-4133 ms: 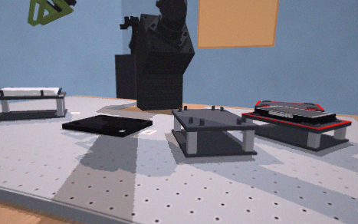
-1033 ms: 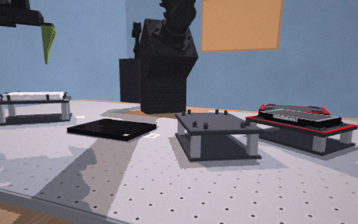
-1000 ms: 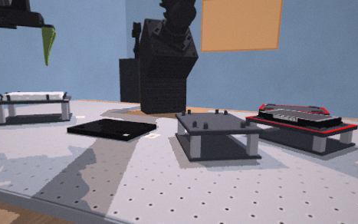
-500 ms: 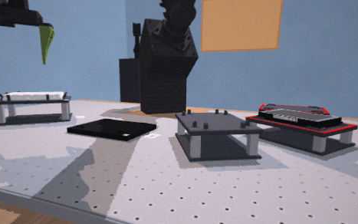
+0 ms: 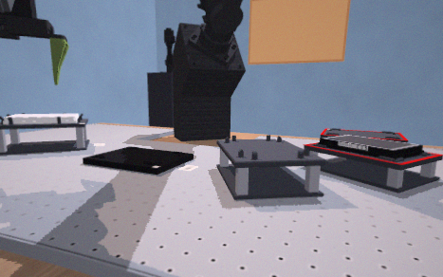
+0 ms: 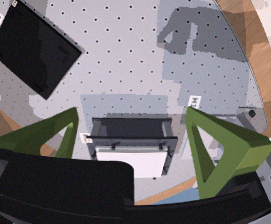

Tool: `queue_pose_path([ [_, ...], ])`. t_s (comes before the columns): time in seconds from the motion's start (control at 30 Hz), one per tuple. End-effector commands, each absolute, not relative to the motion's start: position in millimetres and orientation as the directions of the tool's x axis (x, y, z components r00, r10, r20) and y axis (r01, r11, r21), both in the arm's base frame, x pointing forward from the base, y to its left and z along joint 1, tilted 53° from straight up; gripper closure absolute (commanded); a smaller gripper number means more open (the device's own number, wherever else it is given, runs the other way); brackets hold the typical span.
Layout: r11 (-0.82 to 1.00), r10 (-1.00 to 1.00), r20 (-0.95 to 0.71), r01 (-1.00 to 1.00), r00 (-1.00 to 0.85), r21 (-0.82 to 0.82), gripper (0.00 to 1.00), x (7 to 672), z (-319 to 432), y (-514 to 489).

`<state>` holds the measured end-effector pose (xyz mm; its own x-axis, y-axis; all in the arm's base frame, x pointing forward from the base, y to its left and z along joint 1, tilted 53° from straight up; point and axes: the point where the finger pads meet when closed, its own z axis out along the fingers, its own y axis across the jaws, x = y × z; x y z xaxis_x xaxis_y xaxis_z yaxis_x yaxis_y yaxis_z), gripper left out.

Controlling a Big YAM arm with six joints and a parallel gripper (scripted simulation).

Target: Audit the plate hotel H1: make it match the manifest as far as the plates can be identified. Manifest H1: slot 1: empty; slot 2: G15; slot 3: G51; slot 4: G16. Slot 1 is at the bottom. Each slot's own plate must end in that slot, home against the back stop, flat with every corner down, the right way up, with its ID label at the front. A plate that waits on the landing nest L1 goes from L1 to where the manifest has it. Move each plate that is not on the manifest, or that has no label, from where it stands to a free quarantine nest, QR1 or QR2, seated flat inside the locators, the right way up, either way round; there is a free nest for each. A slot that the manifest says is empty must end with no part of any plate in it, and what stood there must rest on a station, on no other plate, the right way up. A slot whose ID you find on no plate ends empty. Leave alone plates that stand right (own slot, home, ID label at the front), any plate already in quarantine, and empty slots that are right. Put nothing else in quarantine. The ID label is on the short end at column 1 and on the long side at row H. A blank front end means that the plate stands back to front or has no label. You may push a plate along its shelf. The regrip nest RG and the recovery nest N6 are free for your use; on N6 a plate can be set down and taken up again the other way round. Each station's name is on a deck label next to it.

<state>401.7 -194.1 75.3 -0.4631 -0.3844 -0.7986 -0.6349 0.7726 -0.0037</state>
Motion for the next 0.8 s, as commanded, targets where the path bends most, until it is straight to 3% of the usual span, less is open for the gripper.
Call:
queue_pose_path([
  [0.0,0.778,-0.370,-0.799,-0.628,-0.475,0.013,0.00,407,70,-191],
  [0.77,0.778,-0.371,-0.799,-0.628,-0.474,0.012,0.00,428,50,-174],
])
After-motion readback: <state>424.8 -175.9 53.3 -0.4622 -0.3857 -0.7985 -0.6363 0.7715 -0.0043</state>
